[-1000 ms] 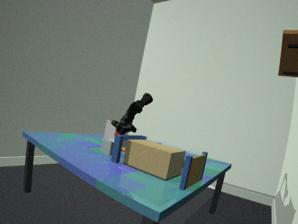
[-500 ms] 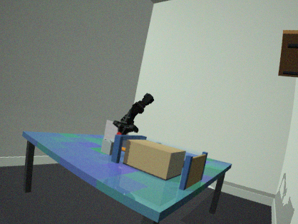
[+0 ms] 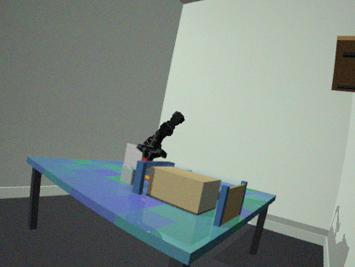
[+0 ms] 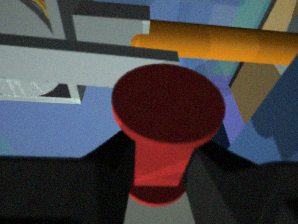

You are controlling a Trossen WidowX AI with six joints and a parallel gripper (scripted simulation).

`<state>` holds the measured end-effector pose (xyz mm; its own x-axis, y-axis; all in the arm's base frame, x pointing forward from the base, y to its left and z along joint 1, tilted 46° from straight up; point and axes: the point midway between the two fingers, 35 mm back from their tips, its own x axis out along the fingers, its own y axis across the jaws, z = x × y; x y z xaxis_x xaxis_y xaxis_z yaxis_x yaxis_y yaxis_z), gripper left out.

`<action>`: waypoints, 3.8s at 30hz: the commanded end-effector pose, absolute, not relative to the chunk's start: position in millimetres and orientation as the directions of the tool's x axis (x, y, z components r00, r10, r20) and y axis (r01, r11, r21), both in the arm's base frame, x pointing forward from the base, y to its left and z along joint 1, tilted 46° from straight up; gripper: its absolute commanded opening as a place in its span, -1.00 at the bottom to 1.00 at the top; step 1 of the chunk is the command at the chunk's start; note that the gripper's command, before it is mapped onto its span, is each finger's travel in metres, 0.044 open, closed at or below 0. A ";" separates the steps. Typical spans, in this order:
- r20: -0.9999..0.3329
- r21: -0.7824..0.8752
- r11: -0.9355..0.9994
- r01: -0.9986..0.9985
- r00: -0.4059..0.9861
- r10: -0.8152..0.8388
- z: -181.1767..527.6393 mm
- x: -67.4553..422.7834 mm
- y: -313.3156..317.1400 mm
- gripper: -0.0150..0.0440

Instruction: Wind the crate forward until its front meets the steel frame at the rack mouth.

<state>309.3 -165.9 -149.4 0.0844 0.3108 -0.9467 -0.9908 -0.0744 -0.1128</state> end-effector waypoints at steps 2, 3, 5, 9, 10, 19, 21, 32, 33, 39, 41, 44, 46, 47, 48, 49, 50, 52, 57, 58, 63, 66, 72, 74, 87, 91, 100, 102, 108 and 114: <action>-0.937 -0.111 -0.074 -0.991 0.080 0.340 -142.8 306.9 -153.2 -0.49; -0.937 -0.111 -0.074 -0.991 0.080 0.340 -142.2 306.7 -152.5 -0.49; -0.937 -0.111 -0.074 -0.991 0.080 0.340 -140.7 306.2 -151.0 -0.49; -0.937 -0.111 -0.074 -0.991 0.080 0.340 -137.8 304.9 -147.8 -0.49; -0.937 -0.111 -0.074 -0.991 0.080 0.340 -136.9 304.4 -146.9 -0.49; -0.937 -0.111 -0.074 -0.991 0.079 0.341 -130.7 300.9 -140.3 -0.49; -0.937 -0.111 -0.074 -0.991 0.079 0.341 -129.4 299.9 -138.8 -0.49; -0.937 -0.110 -0.074 -0.991 0.078 0.342 -122.0 293.8 -130.8 -0.49; -0.937 -0.110 -0.074 -0.991 0.078 0.342 -121.5 293.3 -130.3 -0.49; -0.936 -0.110 -0.074 -0.991 0.078 0.342 -117.8 289.5 -126.3 -0.49; -0.936 -0.110 -0.074 -0.991 0.078 0.342 -116.6 288.1 -125.0 -0.49; -0.936 -0.109 -0.074 -0.991 0.078 0.342 -114.7 285.8 -122.9 -0.49; -0.936 -0.109 -0.074 -0.991 0.078 0.342 -113.6 284.4 -121.7 -0.49; -0.936 -0.109 -0.074 -0.991 0.078 0.342 -113.2 283.8 -121.2 -0.49; -0.936 -0.109 -0.074 -0.991 0.078 0.343 -112.5 282.9 -120.5 -0.49; -0.936 -0.109 -0.074 -0.991 0.077 0.343 -112.1 282.3 -120.0 -0.49; -0.936 -0.109 -0.074 -0.991 0.077 0.343 -111.4 281.3 -119.3 -0.49; -0.936 -0.109 -0.074 -0.991 0.077 0.343 -110.3 279.7 -118.1 -0.49; -0.936 -0.109 -0.074 -0.991 0.077 0.343 -107.9 275.9 -115.4 -0.49; -0.936 -0.108 -0.074 -0.991 0.077 0.343 -107.3 274.8 -114.8 -0.49; -0.936 -0.108 -0.074 -0.991 0.077 0.343 -105.1 270.7 -112.3 -0.49; -0.936 -0.108 -0.074 -0.991 0.076 0.343 -103.6 267.8 -110.7 -0.49; -0.936 -0.108 -0.074 -0.991 0.076 0.343 -101.2 262.2 -107.9 -0.49; -0.936 -0.107 -0.074 -0.991 0.076 0.344 -100.4 260.3 -107.1 -0.49; -0.936 -0.107 -0.074 -0.992 0.075 0.344 -96.3 247.5 -102.3 -0.49; -0.936 -0.106 -0.074 -0.992 0.075 0.344 -95.2 243.3 -101.1 -0.49; -0.936 -0.106 -0.074 -0.992 0.074 0.344 -93.3 233.5 -98.8 -0.49; -0.936 -0.105 -0.074 -0.992 0.074 0.344 -93.0 231.3 -98.4 -0.49; -0.936 -0.105 -0.074 -0.992 0.074 0.344 -92.2 224.7 -97.4 -0.49; -0.936 -0.105 -0.074 -0.992 0.073 0.344 -91.8 218.0 -96.7 -0.49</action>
